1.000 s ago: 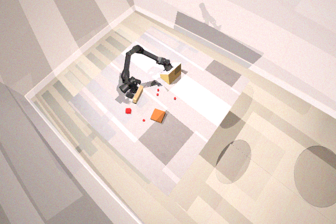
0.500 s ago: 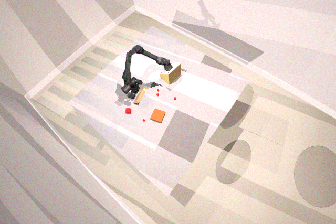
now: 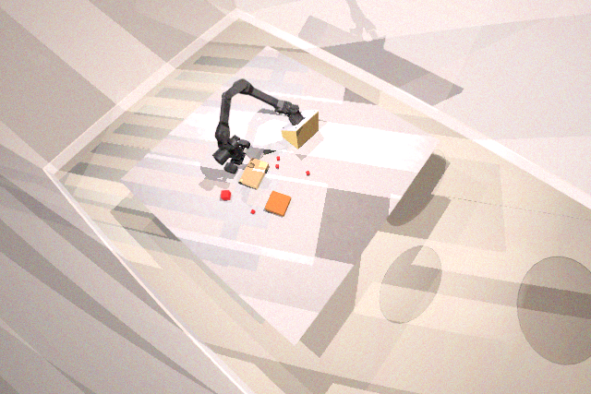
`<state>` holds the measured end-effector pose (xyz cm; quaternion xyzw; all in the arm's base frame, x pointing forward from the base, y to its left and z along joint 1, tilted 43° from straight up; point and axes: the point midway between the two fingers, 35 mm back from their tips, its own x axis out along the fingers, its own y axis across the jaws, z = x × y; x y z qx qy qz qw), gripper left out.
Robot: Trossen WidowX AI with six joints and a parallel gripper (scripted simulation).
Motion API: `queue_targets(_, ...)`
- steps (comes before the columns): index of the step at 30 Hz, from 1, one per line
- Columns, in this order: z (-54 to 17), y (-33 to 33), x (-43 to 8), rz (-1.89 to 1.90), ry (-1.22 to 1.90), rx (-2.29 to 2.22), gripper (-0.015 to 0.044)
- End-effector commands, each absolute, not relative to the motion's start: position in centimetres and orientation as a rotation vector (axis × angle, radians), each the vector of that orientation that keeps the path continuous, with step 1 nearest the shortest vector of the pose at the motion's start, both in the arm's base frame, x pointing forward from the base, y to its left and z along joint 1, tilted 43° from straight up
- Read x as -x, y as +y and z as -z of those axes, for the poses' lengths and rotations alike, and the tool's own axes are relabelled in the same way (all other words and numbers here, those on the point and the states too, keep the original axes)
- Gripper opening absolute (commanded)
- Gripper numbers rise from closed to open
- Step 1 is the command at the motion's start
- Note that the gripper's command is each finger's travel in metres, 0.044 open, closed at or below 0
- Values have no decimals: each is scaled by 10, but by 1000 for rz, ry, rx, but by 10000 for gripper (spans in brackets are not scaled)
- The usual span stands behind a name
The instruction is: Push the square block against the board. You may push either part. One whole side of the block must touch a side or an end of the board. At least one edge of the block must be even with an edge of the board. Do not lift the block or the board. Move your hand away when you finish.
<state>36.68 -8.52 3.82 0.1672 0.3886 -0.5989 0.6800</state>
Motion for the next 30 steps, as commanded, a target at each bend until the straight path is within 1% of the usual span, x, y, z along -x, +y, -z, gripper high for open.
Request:
queue_targets(1,-44,-89,-371,1340,871,-381,0)
queue_targets(23,-65,-112,-382,1341,868,-379,0)
queue_targets(25,-69,-102,-380,1342,873,-381,0)
queue_targets(28,-96,-76,-380,1340,871,-381,0)
queue_targets(30,-98,-75,-380,1340,870,-381,0)
